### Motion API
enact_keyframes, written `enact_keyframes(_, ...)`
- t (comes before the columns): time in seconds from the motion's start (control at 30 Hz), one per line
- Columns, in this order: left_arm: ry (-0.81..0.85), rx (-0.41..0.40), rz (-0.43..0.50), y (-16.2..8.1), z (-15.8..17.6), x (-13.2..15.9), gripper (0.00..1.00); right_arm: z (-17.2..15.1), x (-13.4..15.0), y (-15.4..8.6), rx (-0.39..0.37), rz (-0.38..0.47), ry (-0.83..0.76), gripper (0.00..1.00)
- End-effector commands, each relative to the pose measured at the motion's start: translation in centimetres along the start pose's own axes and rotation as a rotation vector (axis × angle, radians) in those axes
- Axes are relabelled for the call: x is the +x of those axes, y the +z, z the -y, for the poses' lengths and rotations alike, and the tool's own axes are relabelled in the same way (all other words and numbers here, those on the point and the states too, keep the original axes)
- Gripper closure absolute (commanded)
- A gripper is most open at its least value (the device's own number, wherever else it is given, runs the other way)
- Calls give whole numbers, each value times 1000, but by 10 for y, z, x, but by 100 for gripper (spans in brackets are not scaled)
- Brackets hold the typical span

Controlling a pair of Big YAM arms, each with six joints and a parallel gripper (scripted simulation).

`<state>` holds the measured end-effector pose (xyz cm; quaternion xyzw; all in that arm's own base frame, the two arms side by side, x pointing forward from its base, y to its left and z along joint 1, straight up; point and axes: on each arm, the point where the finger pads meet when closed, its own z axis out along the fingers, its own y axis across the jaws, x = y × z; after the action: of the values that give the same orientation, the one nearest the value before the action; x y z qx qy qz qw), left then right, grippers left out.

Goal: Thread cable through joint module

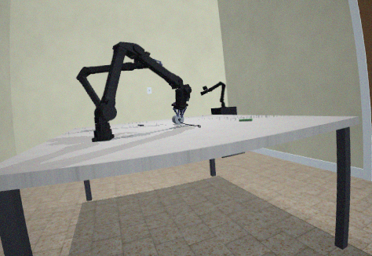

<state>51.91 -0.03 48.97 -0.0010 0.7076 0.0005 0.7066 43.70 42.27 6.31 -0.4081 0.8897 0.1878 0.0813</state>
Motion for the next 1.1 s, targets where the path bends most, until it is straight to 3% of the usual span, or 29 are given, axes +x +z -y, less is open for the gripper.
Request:
enact_keyframes(0.0,6,-6,69,0,-3,-42,4,9,-18,-4,10,13,140,68)
enact_keyframes(0.87,6,-6,69,0,-3,-42,4,10,-5,0,27,-35,670,68)
enact_keyframes(1.07,6,-6,69,0,-3,-42,4,16,-13,-8,32,-20,817,68)
